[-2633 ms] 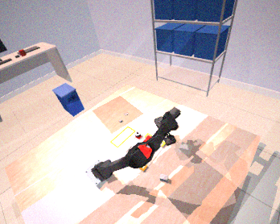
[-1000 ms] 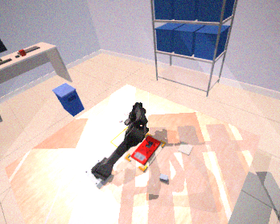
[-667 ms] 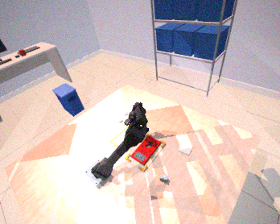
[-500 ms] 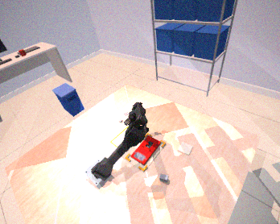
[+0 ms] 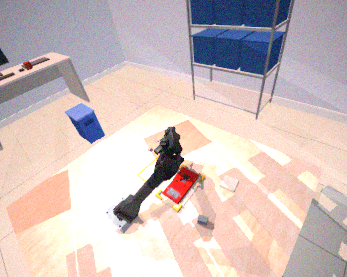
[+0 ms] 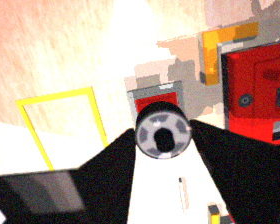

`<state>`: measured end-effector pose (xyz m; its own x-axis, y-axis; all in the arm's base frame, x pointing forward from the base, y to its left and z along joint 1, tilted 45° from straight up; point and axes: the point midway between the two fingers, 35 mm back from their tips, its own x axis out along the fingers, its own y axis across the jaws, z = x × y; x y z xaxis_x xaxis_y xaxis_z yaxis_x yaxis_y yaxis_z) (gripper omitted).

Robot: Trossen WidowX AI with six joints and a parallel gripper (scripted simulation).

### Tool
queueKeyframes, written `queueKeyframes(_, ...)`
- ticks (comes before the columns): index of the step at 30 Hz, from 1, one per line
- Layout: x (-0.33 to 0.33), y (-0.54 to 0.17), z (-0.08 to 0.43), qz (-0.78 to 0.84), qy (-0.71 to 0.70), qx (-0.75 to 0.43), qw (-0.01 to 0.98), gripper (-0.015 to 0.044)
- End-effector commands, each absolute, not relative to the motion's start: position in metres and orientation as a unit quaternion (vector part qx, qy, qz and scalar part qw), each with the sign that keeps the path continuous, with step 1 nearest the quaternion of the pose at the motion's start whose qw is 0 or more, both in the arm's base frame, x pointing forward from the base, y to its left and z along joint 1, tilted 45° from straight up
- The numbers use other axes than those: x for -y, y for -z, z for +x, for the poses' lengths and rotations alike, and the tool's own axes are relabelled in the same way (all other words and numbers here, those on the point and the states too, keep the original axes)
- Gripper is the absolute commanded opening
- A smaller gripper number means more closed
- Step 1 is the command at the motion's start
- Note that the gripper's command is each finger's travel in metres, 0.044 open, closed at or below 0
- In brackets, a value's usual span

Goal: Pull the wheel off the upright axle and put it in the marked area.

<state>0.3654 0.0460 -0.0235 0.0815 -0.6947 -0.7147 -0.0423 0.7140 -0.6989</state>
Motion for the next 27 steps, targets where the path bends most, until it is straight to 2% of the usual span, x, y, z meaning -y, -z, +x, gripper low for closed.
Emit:
queueKeyframes(1, -0.0492, 0.0211, 0.3653, -0.290, 0.241, -0.633, 0.676, 0.0000)
queueKeyframes(27, -0.0553, 0.0152, 0.3647, -0.291, 0.240, -0.633, 0.676, 0.0000)
